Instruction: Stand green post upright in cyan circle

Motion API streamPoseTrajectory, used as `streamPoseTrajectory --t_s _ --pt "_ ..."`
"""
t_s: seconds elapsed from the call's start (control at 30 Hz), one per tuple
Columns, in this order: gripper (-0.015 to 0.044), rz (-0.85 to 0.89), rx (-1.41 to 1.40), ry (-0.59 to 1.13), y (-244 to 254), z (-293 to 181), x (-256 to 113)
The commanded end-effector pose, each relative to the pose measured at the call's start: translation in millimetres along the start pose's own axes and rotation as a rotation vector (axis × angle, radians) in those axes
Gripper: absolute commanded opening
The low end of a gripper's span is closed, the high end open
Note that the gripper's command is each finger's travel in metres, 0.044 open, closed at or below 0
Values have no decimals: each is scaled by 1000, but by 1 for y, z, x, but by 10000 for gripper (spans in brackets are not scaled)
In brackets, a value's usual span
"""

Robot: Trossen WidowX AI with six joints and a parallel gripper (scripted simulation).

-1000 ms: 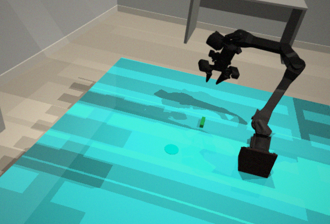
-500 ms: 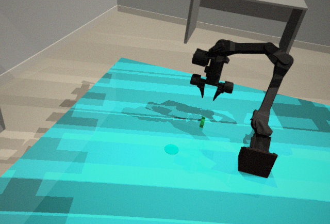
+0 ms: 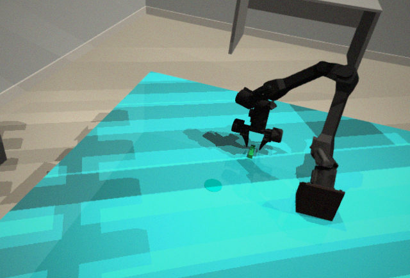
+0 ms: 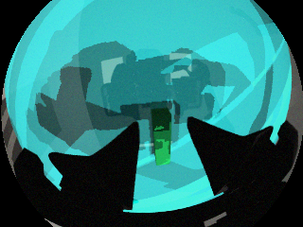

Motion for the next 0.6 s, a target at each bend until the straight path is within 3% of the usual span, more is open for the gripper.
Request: streamPoseTrajectory --t_s 0.0,0.2,0.57 --pt "180 10 -7 0 1 -1 3" --pt "23 10 -7 0 1 -1 3" --pt "23 10 -6 7 6 -2 -17"
Point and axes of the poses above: the point midway between the two fingers, 35 mm back from their tips, its own x axis out along the fingers, its own y axis across the jaws, z = x × y, the point moved 1 cm from there along -x, back along the fingers, and after that the axes turned 8 degrees about -x, right-handed, at the moved point
